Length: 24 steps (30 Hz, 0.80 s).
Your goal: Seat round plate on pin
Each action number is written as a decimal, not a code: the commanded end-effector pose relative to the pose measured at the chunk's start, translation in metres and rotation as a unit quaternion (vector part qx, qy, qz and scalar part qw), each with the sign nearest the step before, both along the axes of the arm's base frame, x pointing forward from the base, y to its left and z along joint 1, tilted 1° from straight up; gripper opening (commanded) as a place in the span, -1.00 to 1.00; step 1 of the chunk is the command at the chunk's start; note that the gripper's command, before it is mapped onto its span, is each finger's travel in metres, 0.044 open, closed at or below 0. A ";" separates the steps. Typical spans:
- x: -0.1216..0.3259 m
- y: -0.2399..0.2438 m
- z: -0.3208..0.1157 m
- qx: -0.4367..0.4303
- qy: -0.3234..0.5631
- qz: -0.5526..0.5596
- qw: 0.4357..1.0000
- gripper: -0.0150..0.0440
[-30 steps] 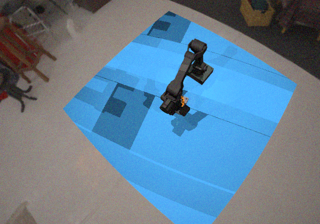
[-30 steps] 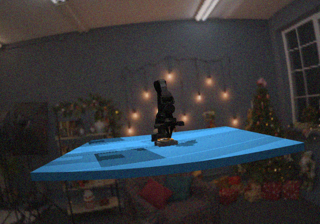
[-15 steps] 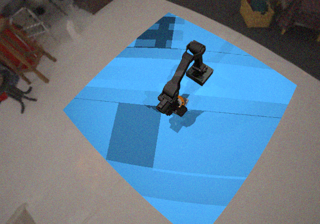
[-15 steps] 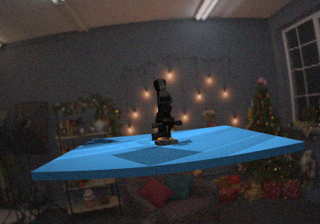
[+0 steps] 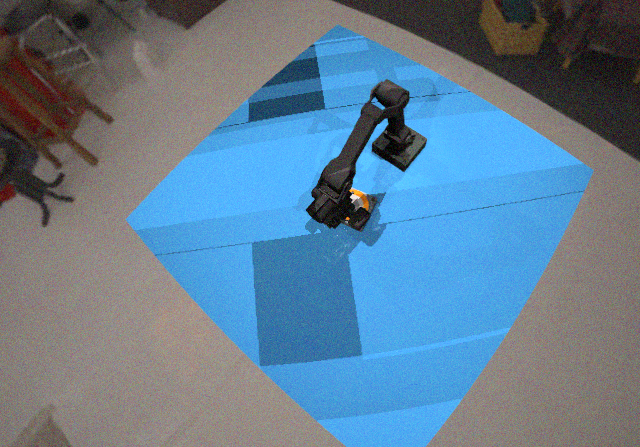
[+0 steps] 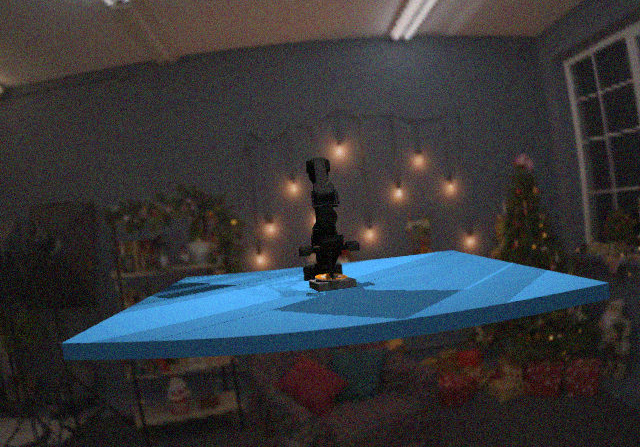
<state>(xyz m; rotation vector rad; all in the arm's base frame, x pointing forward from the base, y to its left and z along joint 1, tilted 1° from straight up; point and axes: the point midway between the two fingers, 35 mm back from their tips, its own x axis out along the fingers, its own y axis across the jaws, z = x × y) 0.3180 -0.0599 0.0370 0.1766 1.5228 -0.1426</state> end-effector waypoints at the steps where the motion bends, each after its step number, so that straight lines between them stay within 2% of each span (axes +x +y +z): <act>1: -0.003 -0.006 -0.002 -0.003 0.005 0.000 1.000 -0.49; 24: -0.023 -0.030 0.001 -0.004 0.006 0.000 1.000 -0.49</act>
